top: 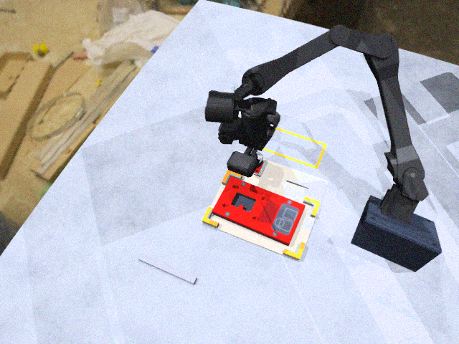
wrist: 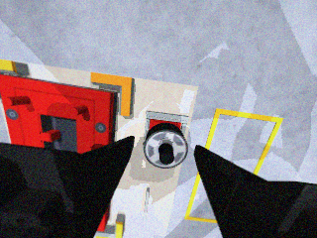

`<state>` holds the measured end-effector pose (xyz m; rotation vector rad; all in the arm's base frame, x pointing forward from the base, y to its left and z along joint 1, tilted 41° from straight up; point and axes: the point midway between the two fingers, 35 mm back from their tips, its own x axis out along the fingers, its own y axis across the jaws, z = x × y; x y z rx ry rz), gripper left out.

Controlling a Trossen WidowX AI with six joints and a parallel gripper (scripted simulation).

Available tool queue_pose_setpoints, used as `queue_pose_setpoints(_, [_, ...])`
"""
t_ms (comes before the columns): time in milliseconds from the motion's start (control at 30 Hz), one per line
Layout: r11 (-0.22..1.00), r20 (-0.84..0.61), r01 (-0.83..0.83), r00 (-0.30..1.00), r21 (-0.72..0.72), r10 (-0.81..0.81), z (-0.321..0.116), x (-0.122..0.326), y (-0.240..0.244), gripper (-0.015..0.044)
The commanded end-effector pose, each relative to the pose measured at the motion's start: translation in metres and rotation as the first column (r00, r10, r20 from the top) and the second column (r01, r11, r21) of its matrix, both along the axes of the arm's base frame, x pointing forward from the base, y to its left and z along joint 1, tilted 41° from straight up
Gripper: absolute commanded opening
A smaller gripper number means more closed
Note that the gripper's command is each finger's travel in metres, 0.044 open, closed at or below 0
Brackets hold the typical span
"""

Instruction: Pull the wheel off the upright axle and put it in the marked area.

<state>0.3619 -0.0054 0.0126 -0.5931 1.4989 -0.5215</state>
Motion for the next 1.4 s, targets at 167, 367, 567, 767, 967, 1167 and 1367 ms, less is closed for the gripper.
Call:
queue_pose_setpoints(167, [1.000,0.000,0.001,1.000,0.000,-0.001,0.0002,-0.0001,-0.0001,0.0195])
queue_pose_setpoints(367, [1.000,0.000,0.001,1.000,0.000,-0.001,0.0002,-0.0001,-0.0001,0.0135])
queue_pose_setpoints(567, [1.000,0.000,0.001,1.000,0.000,-0.001,0.0012,0.0000,0.0009,0.0000])
queue_pose_setpoints(767, [1.000,0.000,0.001,1.000,0.000,-0.001,0.0027,0.0001,0.0022,0.0000])
queue_pose_setpoints(967, [1.000,0.000,0.000,1.000,0.000,0.000,0.0041,0.0001,0.0035,0.0000])
queue_pose_setpoints(1167, [1.000,0.000,0.000,1.000,0.000,0.000,0.0055,0.0002,0.0048,0.0000])
queue_pose_setpoints(1367, [1.000,-0.001,0.000,1.000,-0.001,0.000,0.0070,0.0002,0.0062,0.0000])
